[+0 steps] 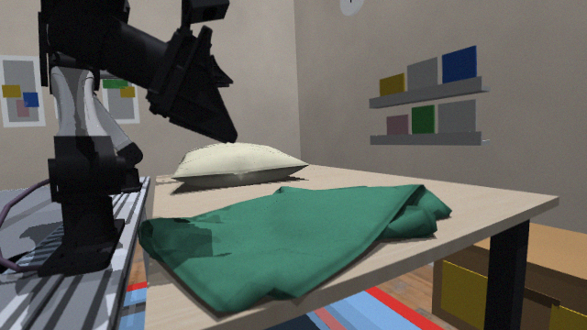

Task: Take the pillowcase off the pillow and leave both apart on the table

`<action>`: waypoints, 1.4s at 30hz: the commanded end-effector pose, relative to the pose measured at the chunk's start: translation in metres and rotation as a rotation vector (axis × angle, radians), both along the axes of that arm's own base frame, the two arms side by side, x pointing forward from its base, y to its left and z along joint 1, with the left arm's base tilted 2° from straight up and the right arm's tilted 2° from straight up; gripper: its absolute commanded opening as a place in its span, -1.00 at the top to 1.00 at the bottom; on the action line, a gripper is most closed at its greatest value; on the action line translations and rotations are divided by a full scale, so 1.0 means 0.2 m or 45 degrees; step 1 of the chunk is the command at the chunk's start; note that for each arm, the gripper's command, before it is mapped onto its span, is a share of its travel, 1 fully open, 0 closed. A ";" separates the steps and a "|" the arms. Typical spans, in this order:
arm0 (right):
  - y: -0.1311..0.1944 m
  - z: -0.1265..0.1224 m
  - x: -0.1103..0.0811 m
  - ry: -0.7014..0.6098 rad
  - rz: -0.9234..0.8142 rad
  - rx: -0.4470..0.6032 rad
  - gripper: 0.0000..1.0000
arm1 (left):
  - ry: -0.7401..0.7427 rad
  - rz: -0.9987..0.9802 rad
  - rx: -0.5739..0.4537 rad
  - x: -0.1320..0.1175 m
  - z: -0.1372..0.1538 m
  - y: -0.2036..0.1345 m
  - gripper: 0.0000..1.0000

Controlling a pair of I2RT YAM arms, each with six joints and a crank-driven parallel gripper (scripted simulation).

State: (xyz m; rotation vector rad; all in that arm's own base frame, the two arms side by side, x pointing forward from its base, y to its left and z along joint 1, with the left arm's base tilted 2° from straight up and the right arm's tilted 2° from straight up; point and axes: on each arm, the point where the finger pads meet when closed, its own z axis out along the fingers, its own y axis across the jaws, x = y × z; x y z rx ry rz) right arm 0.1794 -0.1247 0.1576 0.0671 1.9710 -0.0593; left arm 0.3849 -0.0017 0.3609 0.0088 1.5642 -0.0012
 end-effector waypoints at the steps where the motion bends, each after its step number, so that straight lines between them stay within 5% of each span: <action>1: -0.01 0.06 0.00 -0.007 -0.001 -0.001 -0.26 | -0.073 -0.021 -0.013 0.02 0.12 -0.03 -0.26; 42: 0.01 0.32 -0.02 -0.005 0.001 -0.005 -0.26 | -0.073 -0.021 -0.013 0.02 0.12 -0.03 -0.26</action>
